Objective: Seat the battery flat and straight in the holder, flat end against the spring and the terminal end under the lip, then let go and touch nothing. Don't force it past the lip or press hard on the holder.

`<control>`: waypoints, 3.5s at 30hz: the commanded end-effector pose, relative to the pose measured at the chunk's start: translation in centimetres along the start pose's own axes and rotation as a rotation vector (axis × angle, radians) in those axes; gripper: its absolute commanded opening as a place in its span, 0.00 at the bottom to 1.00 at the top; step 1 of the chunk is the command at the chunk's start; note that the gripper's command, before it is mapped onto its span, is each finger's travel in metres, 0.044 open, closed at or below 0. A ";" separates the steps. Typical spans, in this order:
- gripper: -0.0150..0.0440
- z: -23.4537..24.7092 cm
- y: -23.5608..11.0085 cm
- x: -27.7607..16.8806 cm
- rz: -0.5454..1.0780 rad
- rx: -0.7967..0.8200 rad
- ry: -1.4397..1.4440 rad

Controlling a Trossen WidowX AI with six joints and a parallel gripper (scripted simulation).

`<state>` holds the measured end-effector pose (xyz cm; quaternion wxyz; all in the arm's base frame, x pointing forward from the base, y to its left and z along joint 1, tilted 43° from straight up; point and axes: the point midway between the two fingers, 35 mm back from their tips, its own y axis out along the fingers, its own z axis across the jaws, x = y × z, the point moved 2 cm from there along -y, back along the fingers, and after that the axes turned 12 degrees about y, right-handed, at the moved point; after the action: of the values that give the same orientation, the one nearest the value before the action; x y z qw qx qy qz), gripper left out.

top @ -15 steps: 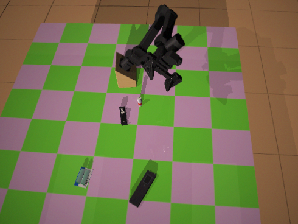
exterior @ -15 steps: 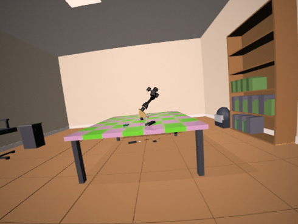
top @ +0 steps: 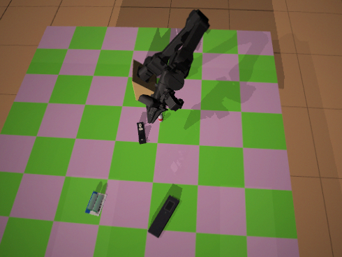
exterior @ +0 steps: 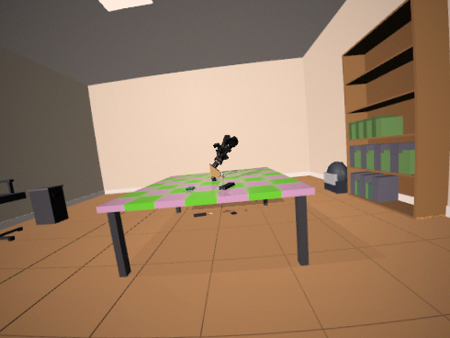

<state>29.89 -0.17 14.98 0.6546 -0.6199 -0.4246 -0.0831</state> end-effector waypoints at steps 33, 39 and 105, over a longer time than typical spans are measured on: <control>0.25 12.1 5.0 -9.6 0.206 0.854 -0.179; 0.25 12.6 4.3 -9.7 0.206 0.854 -0.179; 0.30 10.3 -4.8 -9.4 0.201 0.862 -0.192</control>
<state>16.32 3.86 11.08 0.8195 -0.3357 -0.4091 0.2197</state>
